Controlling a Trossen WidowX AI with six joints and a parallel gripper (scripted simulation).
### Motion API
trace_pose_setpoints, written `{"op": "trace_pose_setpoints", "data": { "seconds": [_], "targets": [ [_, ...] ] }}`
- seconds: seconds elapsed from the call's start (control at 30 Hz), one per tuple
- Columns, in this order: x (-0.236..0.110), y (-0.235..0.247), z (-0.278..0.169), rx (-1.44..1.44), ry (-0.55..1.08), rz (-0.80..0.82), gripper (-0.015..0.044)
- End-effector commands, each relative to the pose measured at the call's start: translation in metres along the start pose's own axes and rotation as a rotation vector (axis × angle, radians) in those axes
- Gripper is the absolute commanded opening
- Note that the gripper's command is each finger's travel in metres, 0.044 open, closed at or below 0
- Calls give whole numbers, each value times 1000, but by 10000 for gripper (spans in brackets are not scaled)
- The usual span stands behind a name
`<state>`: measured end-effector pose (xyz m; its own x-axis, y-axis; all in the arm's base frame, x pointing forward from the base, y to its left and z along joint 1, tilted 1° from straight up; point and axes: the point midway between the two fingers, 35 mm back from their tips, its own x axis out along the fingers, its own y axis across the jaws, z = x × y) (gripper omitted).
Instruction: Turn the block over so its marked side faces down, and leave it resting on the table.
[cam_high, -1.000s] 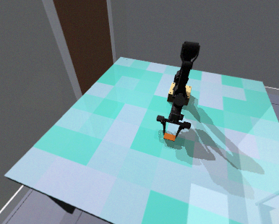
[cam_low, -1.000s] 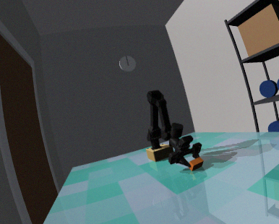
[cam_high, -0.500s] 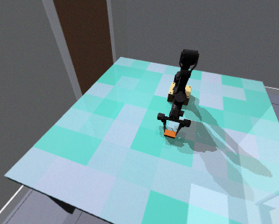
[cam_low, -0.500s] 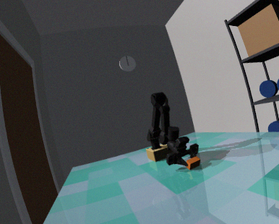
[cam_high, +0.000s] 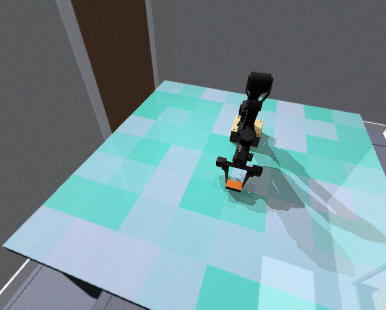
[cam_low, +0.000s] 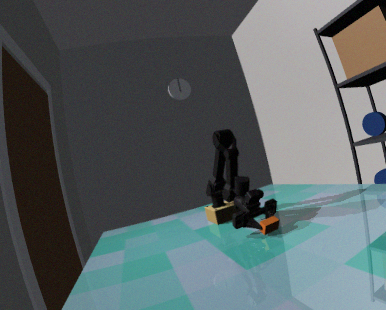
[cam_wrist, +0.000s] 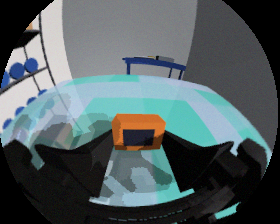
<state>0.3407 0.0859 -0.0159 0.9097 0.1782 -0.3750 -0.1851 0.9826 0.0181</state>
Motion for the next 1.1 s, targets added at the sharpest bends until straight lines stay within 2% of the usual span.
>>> {"op": "trace_pose_setpoints", "data": {
  "seconds": [0.0,0.53,1.07],
  "targets": [
    [0,-1,-1,-6,0,-5,26],
    [0,-1,-1,-6,0,-5,440],
    [0,-1,-1,-6,0,-5,440]
  ]
}}
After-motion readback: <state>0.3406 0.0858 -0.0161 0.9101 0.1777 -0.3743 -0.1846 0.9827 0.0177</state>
